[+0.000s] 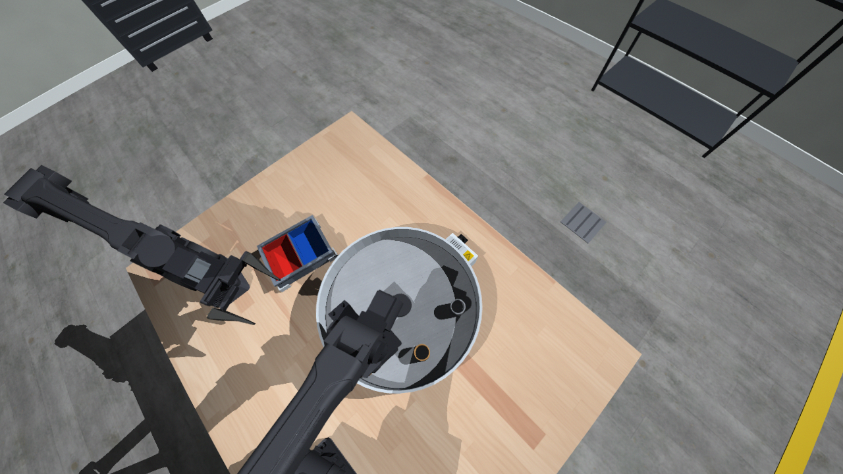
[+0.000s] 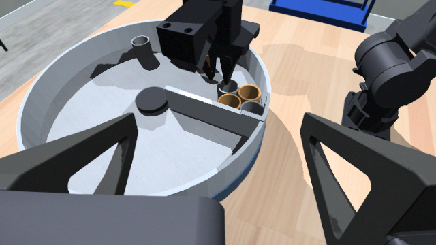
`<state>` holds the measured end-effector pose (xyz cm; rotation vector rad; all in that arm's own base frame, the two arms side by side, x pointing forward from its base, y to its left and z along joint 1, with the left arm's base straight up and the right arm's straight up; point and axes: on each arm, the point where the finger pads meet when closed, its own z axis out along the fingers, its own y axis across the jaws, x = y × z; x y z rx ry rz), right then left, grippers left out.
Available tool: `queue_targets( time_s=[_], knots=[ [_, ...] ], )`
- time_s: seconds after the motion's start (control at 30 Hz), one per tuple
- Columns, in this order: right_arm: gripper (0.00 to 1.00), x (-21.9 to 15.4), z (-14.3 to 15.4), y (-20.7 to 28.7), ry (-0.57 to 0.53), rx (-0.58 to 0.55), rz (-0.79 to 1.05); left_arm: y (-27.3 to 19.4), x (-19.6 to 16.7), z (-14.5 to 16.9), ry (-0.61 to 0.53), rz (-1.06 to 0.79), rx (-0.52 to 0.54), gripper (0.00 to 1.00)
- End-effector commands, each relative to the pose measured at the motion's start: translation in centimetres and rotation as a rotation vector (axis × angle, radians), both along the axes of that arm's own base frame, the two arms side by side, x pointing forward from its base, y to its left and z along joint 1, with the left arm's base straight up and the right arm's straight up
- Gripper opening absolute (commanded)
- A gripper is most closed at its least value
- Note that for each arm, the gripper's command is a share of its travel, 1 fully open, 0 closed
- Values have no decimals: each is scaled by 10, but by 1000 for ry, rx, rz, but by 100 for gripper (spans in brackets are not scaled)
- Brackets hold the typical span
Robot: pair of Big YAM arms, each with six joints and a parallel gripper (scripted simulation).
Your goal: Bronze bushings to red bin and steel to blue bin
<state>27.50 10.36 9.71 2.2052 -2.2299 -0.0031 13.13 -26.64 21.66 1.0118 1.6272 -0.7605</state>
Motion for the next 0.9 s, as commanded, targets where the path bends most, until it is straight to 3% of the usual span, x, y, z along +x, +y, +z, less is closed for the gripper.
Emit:
queue_targets(
  time_s=[0.0, 0.13, 0.37, 0.43, 0.73, 0.87],
  knots=[
    [29, 2, -10, -2, 5, -2, 4, 1, 3, 16, -11, 14, -50, 100],
    [29, 12, -4, 2, -19, 7, 4, 1, 3, 14, -9, 14, -46, 100],
    [29, 2, -23, -2, 5, -2, 4, 1, 3, 13, -9, 14, -44, 100],
    [14, 11, -15, 2, -17, 6, 3, 1, 3, 13, -9, 14, -44, 100],
    [4, 7, -13, 2, -19, 8, 2, -2, 2, 18, -14, 4, -37, 100],
    [0, 15, 13, 4, -47, 18, 3, -2, 2, 18, -14, 4, -37, 100]
  ],
)
